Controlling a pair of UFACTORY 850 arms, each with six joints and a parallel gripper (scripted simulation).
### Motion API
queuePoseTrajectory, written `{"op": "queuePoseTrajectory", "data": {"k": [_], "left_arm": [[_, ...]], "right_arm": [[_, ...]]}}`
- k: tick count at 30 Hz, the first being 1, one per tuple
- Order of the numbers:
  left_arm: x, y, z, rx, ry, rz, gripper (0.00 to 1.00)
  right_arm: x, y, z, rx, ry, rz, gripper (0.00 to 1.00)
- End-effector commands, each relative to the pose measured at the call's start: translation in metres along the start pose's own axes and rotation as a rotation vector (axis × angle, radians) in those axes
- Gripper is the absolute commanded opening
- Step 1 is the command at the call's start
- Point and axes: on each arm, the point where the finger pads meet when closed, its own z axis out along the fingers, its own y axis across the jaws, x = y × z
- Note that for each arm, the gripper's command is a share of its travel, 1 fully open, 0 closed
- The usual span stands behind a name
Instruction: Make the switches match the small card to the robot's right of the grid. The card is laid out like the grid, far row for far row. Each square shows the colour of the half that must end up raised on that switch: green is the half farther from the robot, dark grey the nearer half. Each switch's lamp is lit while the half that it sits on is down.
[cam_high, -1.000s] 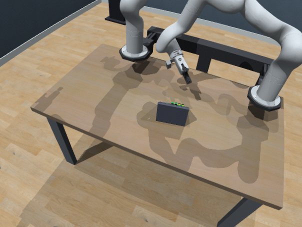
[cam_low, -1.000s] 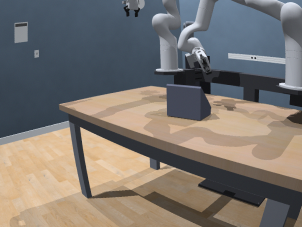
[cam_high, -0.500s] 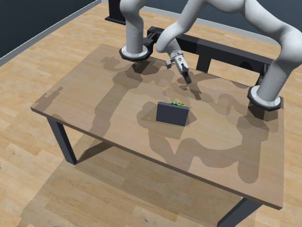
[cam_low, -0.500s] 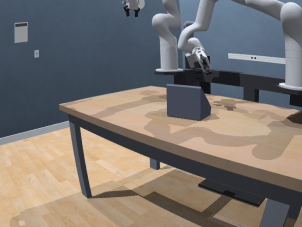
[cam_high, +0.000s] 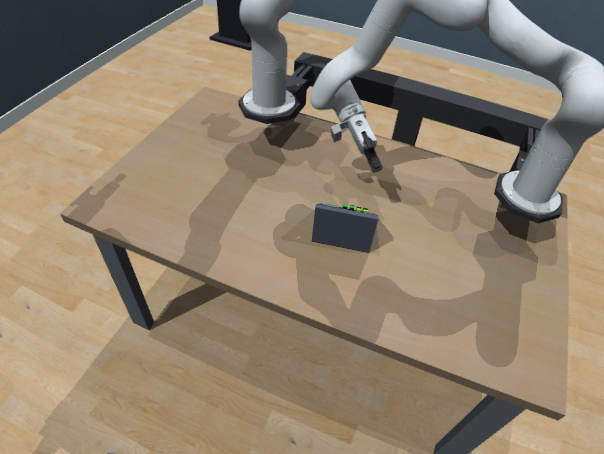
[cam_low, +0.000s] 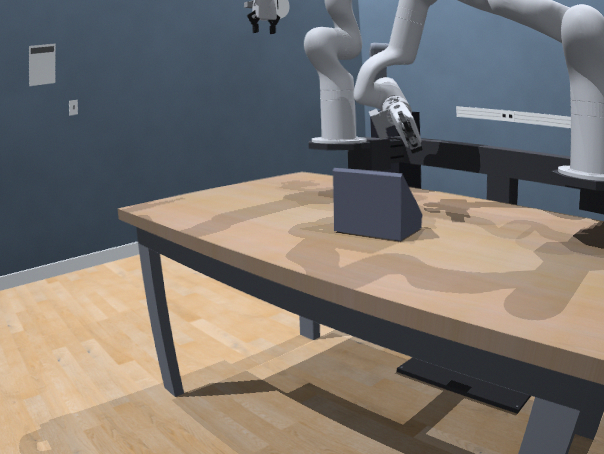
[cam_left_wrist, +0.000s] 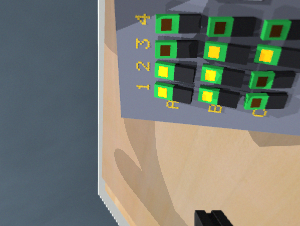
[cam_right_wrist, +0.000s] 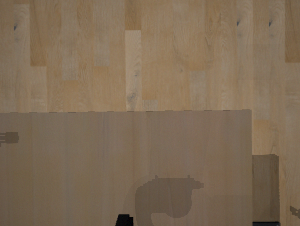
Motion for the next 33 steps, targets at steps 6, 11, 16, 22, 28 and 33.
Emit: {"op": "queuePoseTrajectory", "data": {"k": [6, 11, 16, 22, 28, 33], "left_arm": [[0.023, 0.0, 0.03, 0.0, 0.001, -0.001, 0.0], [0.04, 0.0, 0.053, 0.0, 0.001, -0.001, 0.0], [0.05, 0.0, 0.067, 0.0, 0.001, -0.001, 0.0], [0.052, 0.0, 0.069, 0.0, 0.001, -0.001, 0.0], [0.052, 0.0, 0.069, 0.0, 0.001, -0.001, 0.0], [0.052, 0.0, 0.069, 0.0, 0.001, -0.001, 0.0]], "right_arm": [[0.0, 0.0, -0.001, 0.0, 0.002, 0.0, 1.0], [0.0, 0.0, -0.001, 0.0, 0.002, 0.0, 1.0], [0.0, 0.0, -0.001, 0.0, 0.002, 0.0, 1.0], [0.0, 0.0, -0.001, 0.0, 0.002, 0.0, 1.0], [0.0, 0.0, -0.001, 0.0, 0.002, 0.0, 1.0], [0.0, 0.0, -0.001, 0.0, 0.002, 0.0, 1.0]]}}
